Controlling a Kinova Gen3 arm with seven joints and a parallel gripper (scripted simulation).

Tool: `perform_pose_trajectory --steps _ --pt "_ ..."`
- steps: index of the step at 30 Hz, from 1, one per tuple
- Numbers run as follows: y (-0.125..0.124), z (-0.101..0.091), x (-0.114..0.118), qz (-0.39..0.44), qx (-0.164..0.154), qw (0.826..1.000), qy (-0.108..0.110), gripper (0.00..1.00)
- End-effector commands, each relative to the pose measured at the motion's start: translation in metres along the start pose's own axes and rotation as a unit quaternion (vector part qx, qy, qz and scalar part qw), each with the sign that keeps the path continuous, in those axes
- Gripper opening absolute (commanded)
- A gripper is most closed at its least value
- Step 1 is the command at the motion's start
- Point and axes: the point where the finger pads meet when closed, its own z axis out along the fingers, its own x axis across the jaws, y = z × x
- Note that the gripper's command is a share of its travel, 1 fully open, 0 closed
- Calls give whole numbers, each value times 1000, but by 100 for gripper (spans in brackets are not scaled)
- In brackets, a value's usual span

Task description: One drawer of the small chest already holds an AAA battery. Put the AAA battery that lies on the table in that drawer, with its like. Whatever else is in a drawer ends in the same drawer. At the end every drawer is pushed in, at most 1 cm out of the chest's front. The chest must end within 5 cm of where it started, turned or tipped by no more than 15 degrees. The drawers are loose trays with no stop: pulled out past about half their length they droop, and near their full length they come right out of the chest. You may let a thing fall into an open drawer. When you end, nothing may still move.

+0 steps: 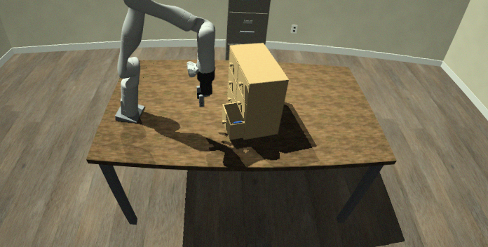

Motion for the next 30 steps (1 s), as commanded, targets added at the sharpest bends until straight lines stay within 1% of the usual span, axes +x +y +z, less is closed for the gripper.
perform_pose_trajectory --steps 1,23,30 --pt "0 0 0 0 -1 1000 0 100" --pt "0 -1 0 0 -1 1000 0 100" --pt "-8 -4 -3 0 -1 1000 0 100"
